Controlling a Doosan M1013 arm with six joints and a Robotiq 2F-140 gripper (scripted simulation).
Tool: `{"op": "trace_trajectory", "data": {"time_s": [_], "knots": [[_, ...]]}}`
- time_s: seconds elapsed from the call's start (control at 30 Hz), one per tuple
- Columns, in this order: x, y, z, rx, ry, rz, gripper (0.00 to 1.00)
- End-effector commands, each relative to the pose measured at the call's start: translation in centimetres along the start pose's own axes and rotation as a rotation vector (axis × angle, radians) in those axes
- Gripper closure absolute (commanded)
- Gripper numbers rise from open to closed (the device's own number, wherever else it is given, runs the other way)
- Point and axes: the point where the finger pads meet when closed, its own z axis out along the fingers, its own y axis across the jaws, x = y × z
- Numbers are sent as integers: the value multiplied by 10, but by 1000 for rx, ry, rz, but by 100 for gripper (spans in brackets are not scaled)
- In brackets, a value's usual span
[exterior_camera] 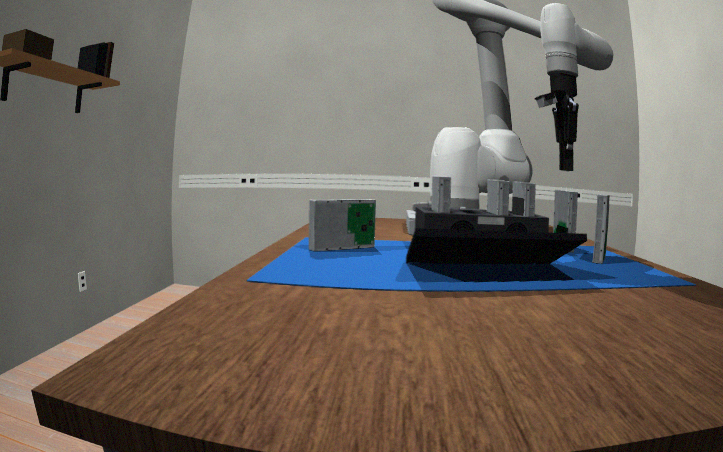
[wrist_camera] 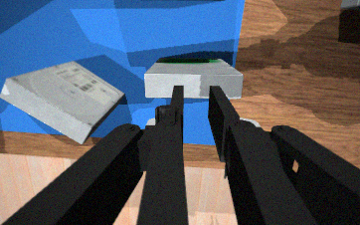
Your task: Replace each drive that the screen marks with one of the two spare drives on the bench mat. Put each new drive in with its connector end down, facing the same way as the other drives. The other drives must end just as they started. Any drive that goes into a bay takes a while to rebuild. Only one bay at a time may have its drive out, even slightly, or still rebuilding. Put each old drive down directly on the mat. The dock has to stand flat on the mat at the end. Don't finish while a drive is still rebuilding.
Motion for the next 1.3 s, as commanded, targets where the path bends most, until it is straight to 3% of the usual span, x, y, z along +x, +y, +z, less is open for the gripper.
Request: {"op": "trace_trajectory", "data": {"time_s": [0.0,0.7,0.77,0.83,1.0,1.03,1.27], "knots": [[0,0,0,1,-1,0,90],[-1,-2,-1,1,-1,5,90],[-7,-26,-3,1,-1,98,90],[-17,-77,-5,0,-1,299,90],[-25,-136,-1,0,-4,544,90],[-28,-149,0,0,-1,596,11],[-30,-161,0,0,-1,598,11]]}}
